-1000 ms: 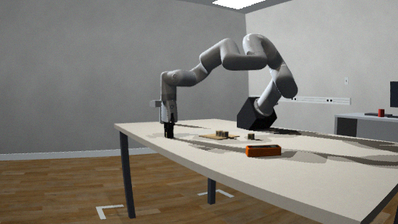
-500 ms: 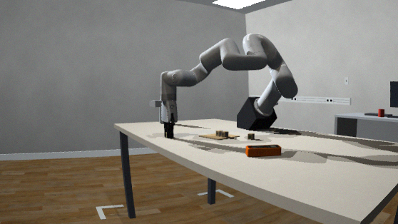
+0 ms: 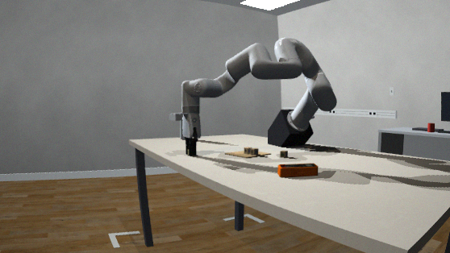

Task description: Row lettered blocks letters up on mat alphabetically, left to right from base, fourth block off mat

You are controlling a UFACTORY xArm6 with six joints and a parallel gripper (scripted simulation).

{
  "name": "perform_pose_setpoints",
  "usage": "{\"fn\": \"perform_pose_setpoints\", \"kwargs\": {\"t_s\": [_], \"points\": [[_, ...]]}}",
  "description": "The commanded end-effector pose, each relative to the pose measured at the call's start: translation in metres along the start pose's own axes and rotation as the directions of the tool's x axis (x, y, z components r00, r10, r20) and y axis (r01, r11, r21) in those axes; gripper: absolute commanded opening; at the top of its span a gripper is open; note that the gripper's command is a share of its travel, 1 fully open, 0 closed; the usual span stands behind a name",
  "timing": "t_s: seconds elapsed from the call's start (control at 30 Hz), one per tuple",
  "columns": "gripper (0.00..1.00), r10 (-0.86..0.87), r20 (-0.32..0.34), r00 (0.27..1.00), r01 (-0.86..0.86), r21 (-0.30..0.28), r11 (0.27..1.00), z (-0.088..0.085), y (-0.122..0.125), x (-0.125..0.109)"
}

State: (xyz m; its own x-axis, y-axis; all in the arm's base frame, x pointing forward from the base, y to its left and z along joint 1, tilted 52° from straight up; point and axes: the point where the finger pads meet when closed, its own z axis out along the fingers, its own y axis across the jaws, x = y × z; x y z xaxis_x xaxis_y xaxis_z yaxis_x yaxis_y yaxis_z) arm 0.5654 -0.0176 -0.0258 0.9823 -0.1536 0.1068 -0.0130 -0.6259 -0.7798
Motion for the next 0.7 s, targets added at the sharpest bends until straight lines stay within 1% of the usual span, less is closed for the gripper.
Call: {"fn": "perform_pose_setpoints", "kwargs": {"t_s": [0.0,0.07,0.17,0.23,0.37,0.47,0.57,0.67], "points": [[0.23,-0.002,-0.005,1.000,0.002,-0.002,1.000,-0.011,0.000,0.002],[0.23,-0.002,-0.005,1.000,0.002,-0.002,1.000,-0.022,0.000,0.002],[0.23,-0.002,-0.005,1.000,0.002,-0.002,1.000,-0.043,0.000,0.002],[0.23,-0.002,-0.005,1.000,0.002,-0.002,1.000,-0.043,0.000,0.002],[0.23,-0.002,-0.005,1.000,0.002,-0.002,1.000,-0.074,0.000,0.002],[0.23,-0.002,-0.005,1.000,0.002,-0.002,1.000,-0.091,0.000,0.002],[0.23,-0.002,-0.005,1.000,0.002,-0.002,1.000,-0.100,0.000,0.002],[0.23,-0.002,-0.005,1.000,0.002,-0.002,1.000,-0.101,0.000,0.002]]}}
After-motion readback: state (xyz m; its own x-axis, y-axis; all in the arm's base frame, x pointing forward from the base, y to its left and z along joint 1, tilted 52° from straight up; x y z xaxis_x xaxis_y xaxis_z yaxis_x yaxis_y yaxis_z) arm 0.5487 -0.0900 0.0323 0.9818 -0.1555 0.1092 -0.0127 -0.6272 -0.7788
